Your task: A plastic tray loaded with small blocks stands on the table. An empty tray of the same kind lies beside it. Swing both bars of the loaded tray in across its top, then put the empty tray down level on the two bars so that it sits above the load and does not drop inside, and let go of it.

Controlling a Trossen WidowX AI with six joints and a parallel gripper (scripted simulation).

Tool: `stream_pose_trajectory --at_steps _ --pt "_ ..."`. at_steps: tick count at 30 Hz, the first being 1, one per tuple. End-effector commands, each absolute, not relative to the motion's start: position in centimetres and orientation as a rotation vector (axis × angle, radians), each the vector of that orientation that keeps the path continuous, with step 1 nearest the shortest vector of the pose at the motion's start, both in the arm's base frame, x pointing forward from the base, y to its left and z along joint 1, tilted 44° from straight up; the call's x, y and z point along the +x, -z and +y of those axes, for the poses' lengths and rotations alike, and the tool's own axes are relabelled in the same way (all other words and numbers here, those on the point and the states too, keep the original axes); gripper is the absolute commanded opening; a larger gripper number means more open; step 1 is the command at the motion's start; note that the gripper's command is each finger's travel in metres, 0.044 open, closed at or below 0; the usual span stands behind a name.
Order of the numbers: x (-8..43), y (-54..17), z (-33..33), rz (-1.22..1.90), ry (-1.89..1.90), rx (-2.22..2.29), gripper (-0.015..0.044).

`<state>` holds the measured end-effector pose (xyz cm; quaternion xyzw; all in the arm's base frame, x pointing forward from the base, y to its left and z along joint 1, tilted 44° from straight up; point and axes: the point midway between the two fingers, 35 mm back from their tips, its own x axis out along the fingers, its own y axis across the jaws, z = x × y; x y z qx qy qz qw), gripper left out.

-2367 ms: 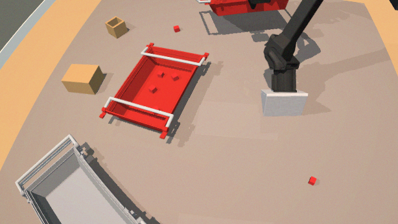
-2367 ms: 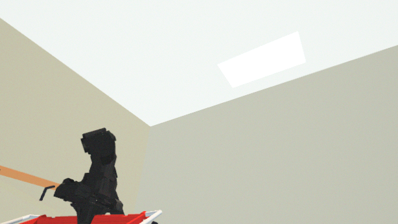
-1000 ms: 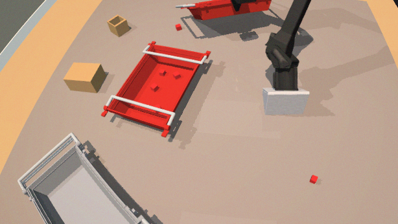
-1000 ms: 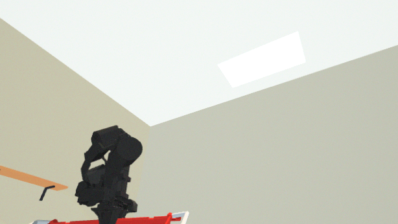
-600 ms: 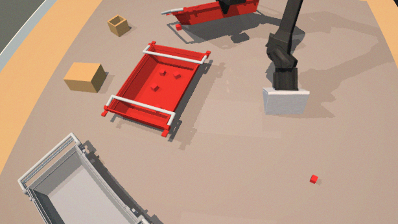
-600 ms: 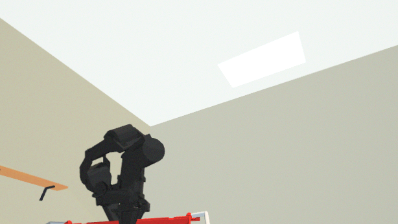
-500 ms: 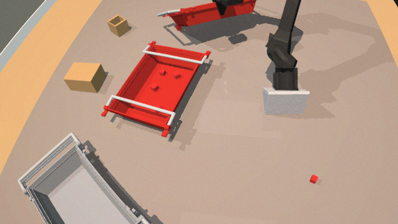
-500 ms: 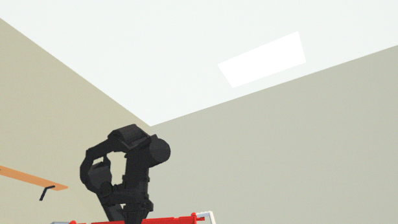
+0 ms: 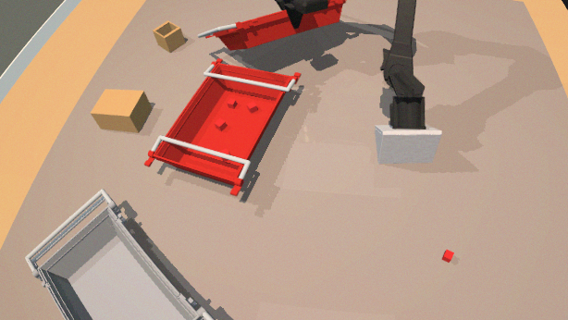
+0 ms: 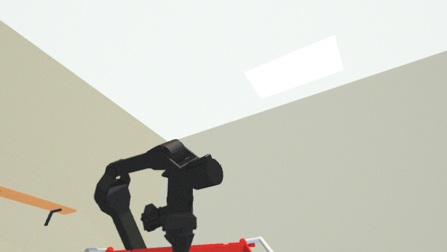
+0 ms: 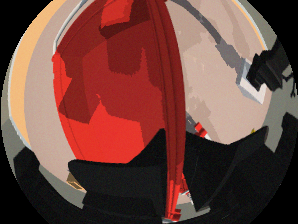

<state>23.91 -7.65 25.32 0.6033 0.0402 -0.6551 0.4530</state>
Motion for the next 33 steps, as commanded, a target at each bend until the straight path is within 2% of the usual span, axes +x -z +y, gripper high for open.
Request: stream_pose_trajectory --at_steps 1,33 --pt "25.0 -25.5 -6.3 0.115 1.579 1.482 0.0000" --pt "30.1 -19.8 5.5 0.315 1.491 1.244 0.0000"
